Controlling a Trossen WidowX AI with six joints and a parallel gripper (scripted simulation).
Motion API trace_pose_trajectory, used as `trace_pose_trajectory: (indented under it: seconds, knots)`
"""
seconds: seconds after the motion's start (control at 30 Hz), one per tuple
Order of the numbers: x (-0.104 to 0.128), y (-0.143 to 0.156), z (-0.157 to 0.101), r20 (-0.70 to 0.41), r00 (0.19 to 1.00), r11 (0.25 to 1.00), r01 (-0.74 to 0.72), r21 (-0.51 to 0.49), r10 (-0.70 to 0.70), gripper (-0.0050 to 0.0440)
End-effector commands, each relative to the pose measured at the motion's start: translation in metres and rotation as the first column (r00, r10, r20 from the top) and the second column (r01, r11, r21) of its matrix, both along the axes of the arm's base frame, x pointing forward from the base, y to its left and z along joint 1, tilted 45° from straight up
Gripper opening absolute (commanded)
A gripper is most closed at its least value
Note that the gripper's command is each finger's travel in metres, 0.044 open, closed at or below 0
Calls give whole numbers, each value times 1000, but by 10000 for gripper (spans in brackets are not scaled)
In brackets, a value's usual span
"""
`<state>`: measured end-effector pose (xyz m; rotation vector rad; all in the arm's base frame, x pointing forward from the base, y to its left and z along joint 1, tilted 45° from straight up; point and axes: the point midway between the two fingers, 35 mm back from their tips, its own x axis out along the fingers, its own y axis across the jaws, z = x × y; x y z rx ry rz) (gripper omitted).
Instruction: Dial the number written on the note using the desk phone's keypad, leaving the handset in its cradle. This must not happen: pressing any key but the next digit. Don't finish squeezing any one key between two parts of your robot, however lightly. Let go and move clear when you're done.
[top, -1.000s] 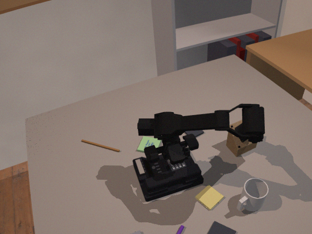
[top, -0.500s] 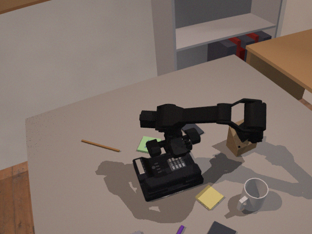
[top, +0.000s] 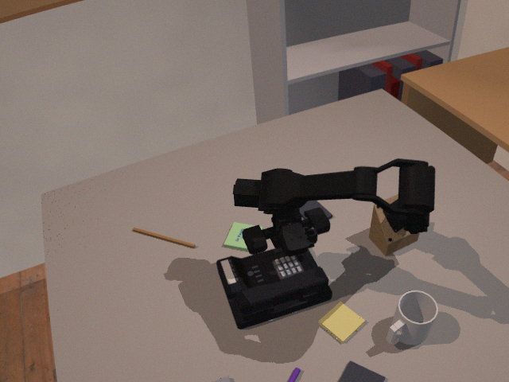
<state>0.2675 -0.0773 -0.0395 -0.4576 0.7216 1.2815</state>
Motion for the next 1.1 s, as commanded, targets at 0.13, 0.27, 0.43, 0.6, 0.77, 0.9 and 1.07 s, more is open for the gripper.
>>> trace_pose_trajectory:
  seconds: [0.13,0.27,0.43,0.6,0.77,0.9,1.07]
  knots:
    - [1,8,-8,-1,1000,1000,2,3,-2,-50]
    - [1,10,-10,-1,1000,1000,2,3,-2,-50]
    - [1,11,-11,-1,1000,1000,2,3,-2,-50]
    - [1,11,-11,-1,1000,1000,2,3,-2,-50]
    - [1,11,-11,-1,1000,1000,2,3,-2,-50]
    - [1,11,-11,-1,1000,1000,2,3,-2,-50]
    - [1,11,-11,-1,1000,1000,2,3,-2,-50]
